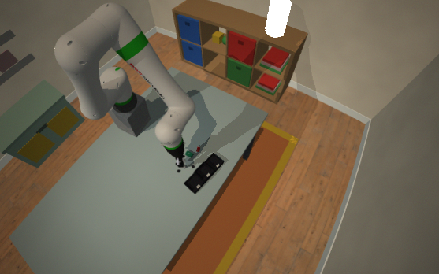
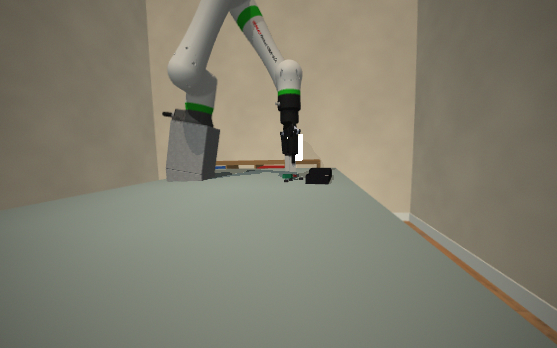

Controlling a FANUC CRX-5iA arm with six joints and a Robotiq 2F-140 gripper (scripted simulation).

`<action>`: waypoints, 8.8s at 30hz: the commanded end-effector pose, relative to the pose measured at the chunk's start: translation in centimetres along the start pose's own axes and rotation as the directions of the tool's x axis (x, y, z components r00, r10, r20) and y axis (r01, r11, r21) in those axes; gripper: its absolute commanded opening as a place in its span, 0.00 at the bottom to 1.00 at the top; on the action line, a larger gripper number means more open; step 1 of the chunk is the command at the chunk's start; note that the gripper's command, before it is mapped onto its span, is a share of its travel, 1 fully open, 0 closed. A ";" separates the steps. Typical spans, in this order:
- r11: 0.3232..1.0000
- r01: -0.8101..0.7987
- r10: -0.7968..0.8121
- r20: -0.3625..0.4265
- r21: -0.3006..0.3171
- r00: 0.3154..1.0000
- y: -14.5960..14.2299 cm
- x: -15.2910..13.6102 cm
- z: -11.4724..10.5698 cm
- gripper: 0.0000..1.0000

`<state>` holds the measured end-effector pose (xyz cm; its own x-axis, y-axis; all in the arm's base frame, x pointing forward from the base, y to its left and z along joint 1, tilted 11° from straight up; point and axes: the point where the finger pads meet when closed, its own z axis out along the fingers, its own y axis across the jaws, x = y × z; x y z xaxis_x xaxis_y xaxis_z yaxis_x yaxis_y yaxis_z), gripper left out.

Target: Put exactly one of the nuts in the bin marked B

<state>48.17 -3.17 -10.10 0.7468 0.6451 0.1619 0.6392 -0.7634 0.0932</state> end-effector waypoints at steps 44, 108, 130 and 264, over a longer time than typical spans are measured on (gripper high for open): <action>1.000 0.000 0.000 0.000 -0.001 1.000 0.0 0.0 3.7 0.07; 1.000 0.000 0.000 0.000 -0.001 1.000 0.0 0.0 -3.0 0.07; 0.999 0.050 -0.050 0.000 -0.001 0.999 -0.9 9.8 -3.0 0.07; 0.703 0.711 -0.711 0.000 -0.001 0.703 -1.5 17.2 -1.3 0.19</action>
<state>59.90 9.10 -6.85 0.0709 0.9963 0.0475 0.9804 -0.0784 0.1810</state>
